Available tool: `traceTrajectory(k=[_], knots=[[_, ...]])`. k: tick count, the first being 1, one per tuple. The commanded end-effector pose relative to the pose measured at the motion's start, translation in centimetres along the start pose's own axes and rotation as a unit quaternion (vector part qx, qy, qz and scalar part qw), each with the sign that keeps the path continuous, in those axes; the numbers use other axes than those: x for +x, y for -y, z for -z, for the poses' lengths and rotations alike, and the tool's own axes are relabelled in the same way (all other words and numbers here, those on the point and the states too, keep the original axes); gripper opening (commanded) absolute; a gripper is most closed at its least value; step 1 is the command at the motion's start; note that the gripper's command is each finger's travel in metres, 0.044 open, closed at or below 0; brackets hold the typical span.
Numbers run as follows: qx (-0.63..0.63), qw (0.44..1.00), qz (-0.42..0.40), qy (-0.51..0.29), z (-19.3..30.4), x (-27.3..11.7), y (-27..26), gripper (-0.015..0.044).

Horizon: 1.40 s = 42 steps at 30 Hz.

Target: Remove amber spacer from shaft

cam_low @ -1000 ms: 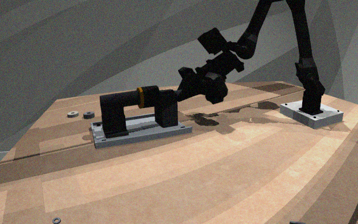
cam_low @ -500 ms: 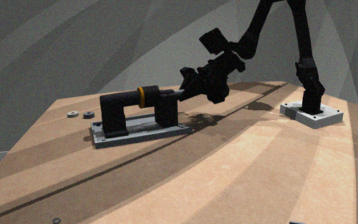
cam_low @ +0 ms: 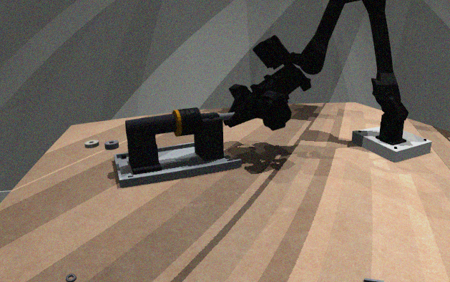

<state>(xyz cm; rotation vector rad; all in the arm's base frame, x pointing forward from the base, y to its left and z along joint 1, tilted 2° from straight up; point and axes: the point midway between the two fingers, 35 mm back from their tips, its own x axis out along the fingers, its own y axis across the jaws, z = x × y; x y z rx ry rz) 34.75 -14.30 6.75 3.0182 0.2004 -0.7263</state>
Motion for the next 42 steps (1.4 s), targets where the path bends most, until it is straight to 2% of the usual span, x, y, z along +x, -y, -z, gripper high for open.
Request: traceTrajectory(k=[1, 42], knots=[[-0.002, 1.0, -0.001, 0.0, -0.02, -0.12, 0.02, 0.0], [-0.002, 1.0, -0.001, 0.0, -0.29, -0.56, 0.02, 0.0]])
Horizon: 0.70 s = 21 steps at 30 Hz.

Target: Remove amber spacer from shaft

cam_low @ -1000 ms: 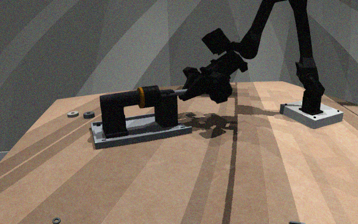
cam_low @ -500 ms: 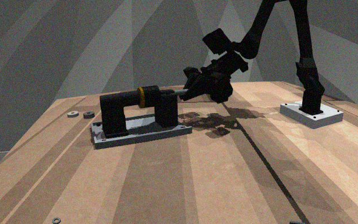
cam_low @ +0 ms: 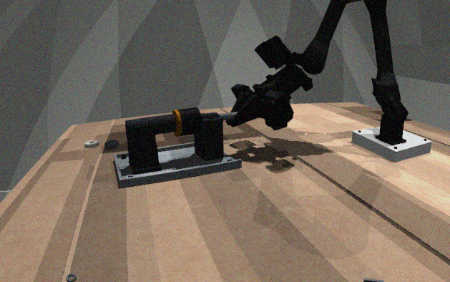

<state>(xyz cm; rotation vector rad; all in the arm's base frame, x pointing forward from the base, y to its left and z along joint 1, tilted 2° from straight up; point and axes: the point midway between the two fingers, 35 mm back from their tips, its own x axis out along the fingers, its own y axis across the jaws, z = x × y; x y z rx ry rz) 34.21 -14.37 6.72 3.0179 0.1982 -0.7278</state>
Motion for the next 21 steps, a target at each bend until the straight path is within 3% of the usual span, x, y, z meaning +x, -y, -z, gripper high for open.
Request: traceTrajectory(k=[1, 21], knots=[[-0.002, 1.0, 0.0, 0.0, -0.02, -0.1, 0.02, 0.0], [-0.002, 1.0, 0.0, 0.0, -0.15, -0.32, 0.02, 0.0]])
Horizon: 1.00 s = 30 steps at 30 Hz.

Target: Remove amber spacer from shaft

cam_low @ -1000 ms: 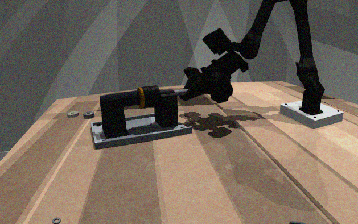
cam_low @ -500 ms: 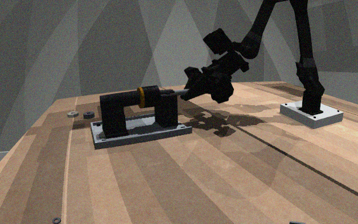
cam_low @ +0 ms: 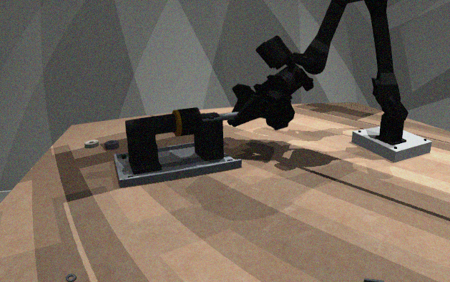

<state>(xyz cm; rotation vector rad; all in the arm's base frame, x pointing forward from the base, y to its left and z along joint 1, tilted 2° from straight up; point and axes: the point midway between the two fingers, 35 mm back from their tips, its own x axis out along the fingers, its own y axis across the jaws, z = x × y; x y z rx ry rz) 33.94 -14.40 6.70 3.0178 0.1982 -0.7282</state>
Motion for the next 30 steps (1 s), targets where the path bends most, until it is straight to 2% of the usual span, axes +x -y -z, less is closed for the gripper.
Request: traceTrajectory(k=[1, 30], knots=[[-0.002, 1.0, 0.0, 0.0, -0.02, -0.1, 0.02, 0.0], [-0.002, 1.0, 0.0, 0.0, -0.21, -0.42, 0.01, 0.0]])
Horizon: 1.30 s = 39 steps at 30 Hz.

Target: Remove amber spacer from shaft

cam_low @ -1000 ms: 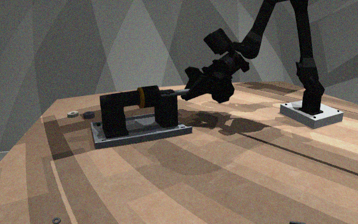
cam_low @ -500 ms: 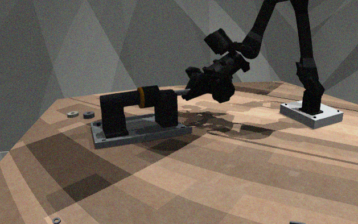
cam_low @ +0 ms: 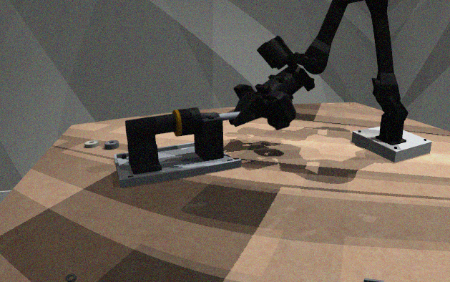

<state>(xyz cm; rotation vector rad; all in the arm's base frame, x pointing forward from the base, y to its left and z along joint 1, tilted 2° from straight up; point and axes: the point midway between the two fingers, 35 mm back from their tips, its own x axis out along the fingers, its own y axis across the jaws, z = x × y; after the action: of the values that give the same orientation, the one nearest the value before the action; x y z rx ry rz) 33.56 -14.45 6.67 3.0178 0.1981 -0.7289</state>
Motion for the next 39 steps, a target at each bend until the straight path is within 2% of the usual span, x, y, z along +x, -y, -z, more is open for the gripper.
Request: traceTrajectory(k=[1, 39], knots=[[-0.002, 1.0, 0.0, 0.0, -0.01, -0.1, 0.02, 0.0], [-0.002, 1.0, 0.0, 0.0, -0.26, -0.51, 0.01, 0.0]])
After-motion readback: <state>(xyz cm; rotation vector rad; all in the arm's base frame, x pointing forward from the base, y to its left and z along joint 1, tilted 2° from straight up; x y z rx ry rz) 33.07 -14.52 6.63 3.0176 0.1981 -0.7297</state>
